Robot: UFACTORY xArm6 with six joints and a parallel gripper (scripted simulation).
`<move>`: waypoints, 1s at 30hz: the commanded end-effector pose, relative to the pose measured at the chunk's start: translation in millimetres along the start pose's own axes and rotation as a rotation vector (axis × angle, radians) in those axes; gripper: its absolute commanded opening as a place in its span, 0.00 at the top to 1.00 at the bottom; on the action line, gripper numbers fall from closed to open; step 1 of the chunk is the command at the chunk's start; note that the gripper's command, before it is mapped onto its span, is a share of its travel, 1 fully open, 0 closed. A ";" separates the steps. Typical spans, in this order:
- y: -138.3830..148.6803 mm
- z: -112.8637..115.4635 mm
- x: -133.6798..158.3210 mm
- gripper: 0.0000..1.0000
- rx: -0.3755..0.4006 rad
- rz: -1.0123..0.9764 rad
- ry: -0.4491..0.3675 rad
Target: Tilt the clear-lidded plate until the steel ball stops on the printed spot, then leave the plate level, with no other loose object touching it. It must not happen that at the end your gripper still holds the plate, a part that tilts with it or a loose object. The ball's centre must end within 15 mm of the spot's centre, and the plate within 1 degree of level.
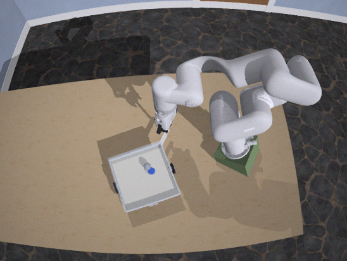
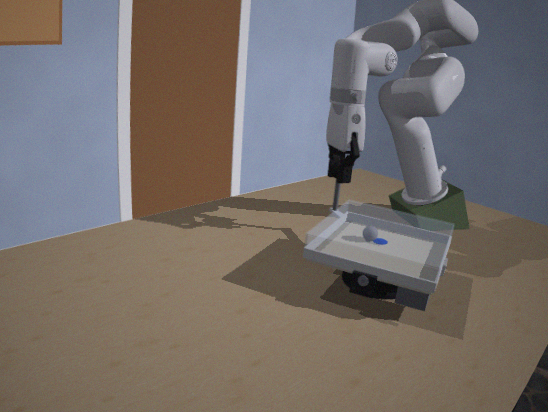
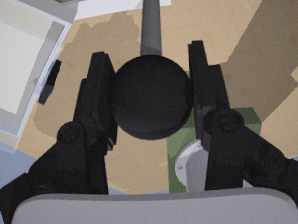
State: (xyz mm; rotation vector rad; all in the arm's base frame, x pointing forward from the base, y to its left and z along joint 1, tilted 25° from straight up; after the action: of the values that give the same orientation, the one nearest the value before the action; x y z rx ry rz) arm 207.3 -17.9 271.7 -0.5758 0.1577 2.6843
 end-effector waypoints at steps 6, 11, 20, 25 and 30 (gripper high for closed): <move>-0.8 1.9 1.0 1.00 -0.001 0.000 0.000; -1.0 2.6 -2.6 1.00 -0.001 0.000 0.000; -0.9 2.3 -4.1 1.00 -0.001 0.000 0.000; -0.9 2.3 -4.1 1.00 -0.001 0.000 0.000; -0.4 1.2 -0.1 1.00 -0.001 0.000 0.000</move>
State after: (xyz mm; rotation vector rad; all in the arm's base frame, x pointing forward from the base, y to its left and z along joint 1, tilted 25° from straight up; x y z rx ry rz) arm 208.4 -18.2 271.8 -0.5649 0.1602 2.6858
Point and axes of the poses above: the point where the finger pads meet when closed, its own z axis back along the fingers, its own y axis across the jaws, x = y × z, the point moved 9 cm from there along z, back along the fingers
